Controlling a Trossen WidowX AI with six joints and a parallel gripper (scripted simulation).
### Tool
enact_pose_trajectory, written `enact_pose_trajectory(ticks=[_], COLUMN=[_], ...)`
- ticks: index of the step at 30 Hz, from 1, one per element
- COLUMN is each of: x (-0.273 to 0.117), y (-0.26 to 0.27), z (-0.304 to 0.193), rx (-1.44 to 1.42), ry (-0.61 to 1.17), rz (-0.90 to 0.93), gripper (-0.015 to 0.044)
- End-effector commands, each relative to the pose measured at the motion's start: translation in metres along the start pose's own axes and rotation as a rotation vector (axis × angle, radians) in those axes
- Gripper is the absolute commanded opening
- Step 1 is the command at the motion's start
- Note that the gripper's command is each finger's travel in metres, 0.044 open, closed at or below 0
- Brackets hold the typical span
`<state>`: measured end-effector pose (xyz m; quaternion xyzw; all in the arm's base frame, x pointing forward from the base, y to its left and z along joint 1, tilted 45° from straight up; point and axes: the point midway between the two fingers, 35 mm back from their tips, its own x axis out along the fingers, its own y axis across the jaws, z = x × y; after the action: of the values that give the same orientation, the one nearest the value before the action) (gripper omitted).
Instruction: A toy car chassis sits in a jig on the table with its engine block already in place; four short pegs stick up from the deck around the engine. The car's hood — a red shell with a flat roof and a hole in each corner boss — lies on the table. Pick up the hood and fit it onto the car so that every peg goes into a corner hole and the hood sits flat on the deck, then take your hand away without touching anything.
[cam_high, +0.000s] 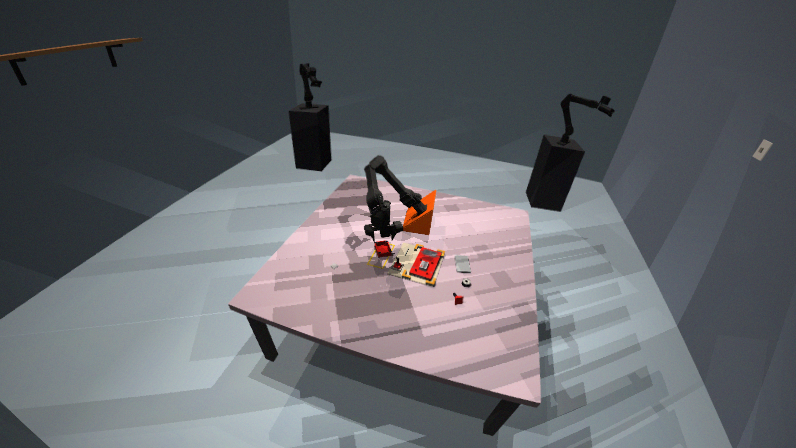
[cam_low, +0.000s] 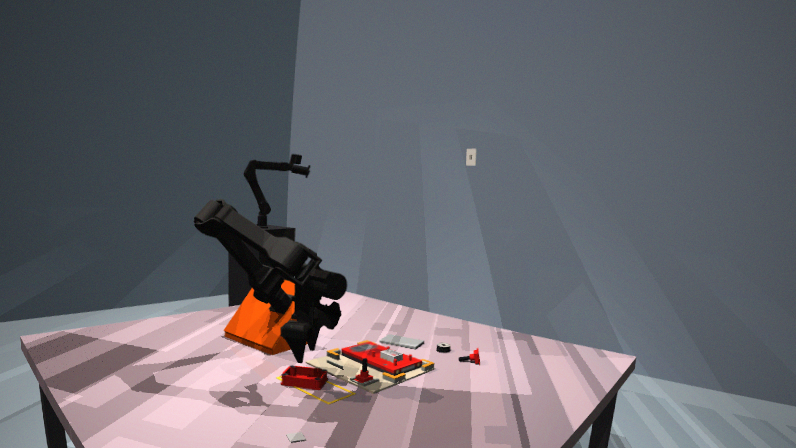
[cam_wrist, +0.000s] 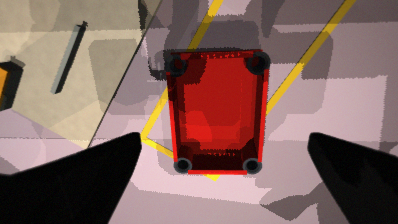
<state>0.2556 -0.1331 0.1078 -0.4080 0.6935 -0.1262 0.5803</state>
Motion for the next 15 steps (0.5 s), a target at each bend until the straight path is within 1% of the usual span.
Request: enact_pose_trajectory(ticks=[1, 15], x=[0.005, 0.018], y=[0.002, 0.002], z=[-0.001, -0.002], rx=[-0.006, -0.006], ry=[0.002, 0.002], rz=[0.007, 0.006], gripper=[0.044, 0.044])
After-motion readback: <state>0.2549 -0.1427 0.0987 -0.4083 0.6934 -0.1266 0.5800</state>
